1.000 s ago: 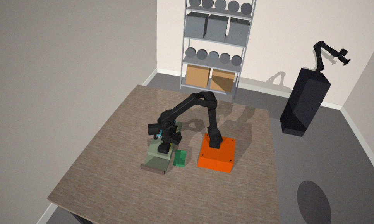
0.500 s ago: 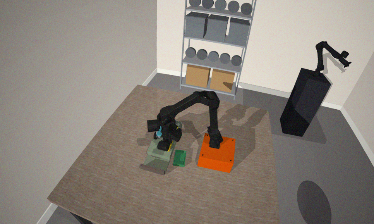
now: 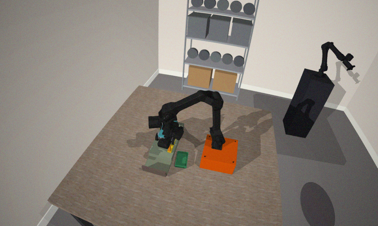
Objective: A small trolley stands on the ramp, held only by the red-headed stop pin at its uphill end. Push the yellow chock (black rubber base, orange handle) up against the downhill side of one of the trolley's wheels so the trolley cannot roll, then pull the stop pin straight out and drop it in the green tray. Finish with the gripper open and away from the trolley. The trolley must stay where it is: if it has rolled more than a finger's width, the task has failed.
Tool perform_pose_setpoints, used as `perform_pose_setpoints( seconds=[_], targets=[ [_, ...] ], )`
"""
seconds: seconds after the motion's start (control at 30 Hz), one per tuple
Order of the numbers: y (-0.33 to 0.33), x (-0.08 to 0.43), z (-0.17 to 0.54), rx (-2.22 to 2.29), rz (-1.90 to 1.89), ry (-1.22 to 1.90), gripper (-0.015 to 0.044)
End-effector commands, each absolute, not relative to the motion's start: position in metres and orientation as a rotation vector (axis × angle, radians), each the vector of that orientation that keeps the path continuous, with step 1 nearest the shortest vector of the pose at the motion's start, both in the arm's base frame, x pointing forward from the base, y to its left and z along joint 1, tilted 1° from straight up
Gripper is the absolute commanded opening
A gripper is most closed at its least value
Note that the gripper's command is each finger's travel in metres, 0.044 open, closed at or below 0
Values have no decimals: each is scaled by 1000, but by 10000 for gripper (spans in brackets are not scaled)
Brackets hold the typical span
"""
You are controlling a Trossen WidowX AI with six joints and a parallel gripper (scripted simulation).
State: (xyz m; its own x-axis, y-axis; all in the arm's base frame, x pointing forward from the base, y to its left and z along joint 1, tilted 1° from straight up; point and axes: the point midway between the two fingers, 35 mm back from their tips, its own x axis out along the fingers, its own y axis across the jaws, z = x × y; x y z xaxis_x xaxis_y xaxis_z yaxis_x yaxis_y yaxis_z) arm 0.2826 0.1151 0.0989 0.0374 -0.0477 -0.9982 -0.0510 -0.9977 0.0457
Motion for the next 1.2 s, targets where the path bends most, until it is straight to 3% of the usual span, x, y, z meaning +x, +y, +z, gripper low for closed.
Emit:
perform_pose_setpoints(
  seconds=[0.0, 0.63, 1.17],
  targets=[
    [98, 293, 111, -2205, 2044, 249, 190],
    [-71, 312, 139, -1504, 1102, 1331, 190],
    [-87, 311, 132, -1438, 1016, 1388, 190]
  ],
)
